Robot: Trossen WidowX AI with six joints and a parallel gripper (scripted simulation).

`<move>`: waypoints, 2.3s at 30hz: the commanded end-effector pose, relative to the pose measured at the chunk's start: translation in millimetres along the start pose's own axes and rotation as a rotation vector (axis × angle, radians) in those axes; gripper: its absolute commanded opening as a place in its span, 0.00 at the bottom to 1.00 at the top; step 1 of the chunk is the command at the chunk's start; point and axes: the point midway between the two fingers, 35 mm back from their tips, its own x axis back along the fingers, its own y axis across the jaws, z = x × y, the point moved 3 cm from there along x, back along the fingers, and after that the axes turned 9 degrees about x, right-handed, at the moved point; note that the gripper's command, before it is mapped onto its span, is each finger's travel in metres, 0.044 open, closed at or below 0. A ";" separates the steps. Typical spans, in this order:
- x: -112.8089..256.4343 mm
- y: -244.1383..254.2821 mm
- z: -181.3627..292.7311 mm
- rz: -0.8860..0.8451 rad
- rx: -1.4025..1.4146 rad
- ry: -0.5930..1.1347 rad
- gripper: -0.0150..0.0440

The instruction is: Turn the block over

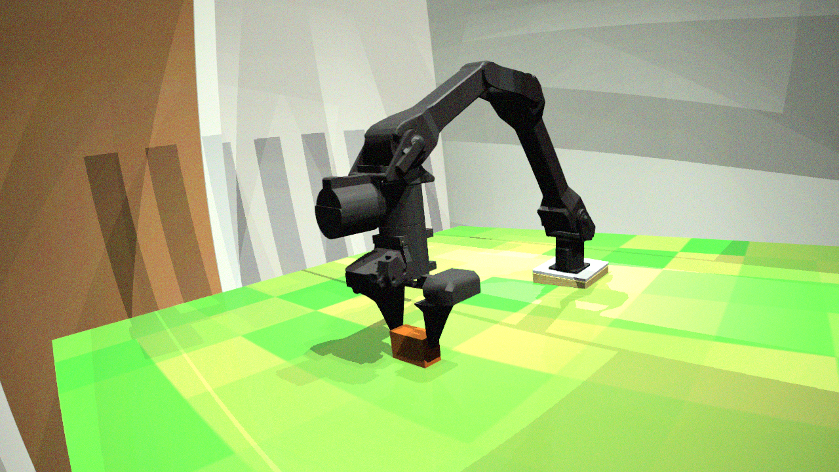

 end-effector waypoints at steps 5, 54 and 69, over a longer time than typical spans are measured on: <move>-1.0 -0.2 0.4 0.002 -0.005 0.002 0.61; 14.9 0.0 7.5 0.060 -0.008 -0.351 0.25; 12.5 3.0 21.0 0.090 -0.004 -0.541 0.25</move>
